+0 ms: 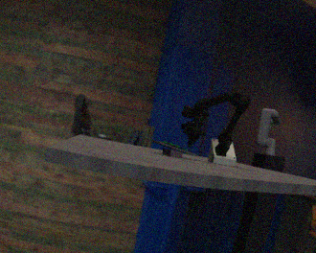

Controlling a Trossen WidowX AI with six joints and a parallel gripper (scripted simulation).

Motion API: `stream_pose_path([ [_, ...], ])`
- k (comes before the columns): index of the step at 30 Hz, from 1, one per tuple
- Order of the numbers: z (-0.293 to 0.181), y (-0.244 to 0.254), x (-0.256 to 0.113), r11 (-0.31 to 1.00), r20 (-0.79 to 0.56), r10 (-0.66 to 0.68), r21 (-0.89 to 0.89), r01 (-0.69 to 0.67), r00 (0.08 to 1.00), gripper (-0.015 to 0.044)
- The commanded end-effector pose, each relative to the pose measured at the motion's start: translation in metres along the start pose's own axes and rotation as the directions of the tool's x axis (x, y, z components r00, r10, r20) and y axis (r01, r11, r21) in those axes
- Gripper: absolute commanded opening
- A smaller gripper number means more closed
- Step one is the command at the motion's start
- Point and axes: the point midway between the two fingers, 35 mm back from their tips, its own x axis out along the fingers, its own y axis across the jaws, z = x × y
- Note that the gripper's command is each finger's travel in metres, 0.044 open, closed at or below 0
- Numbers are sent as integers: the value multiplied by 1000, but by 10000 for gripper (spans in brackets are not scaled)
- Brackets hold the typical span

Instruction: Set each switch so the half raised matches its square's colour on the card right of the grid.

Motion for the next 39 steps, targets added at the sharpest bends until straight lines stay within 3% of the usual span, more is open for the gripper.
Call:
stream_pose_path([
  [1,-1,1,7,1000,4,3,2,-3,1000,0],
  [39,-1,1,14,1000,4,3,2,-3,1000,0],
])
